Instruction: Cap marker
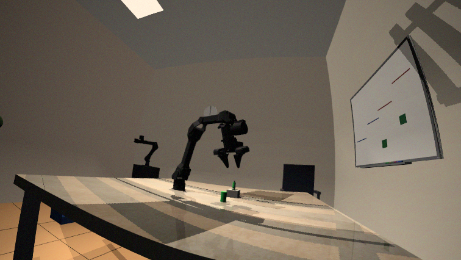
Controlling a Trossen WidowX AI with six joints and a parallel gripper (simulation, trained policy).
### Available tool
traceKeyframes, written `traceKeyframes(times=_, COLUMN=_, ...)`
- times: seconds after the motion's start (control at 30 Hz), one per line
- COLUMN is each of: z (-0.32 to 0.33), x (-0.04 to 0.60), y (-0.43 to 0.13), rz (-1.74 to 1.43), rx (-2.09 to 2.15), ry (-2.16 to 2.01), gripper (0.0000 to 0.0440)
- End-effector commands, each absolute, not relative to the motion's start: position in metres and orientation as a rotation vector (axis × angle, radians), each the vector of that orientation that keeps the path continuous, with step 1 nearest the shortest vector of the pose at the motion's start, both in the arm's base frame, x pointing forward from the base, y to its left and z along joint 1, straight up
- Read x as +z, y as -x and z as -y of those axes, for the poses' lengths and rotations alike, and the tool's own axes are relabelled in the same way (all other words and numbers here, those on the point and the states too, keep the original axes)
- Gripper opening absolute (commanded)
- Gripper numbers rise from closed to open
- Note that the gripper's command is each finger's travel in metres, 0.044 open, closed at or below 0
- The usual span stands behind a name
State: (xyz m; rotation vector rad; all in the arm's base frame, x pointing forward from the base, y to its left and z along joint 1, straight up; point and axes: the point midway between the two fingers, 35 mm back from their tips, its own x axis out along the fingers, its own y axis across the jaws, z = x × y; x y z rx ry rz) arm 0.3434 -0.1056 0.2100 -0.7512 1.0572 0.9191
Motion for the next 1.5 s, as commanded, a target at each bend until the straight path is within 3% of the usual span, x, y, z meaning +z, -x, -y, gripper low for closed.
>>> traceKeyframes(times=0.0, z=0.112, x=0.198, y=-0.341, rz=-1.100, rx=0.936, ry=0.738, gripper=0.0318)
traceKeyframes(times=0.8, z=0.137, x=0.133, y=-0.335, rz=-1.322, rx=1.020, ry=0.751, gripper=0.0301)
traceKeyframes(times=1.47, z=0.134, x=0.068, y=-0.329, rz=-1.383, rx=1.166, ry=0.841, gripper=0.0257)
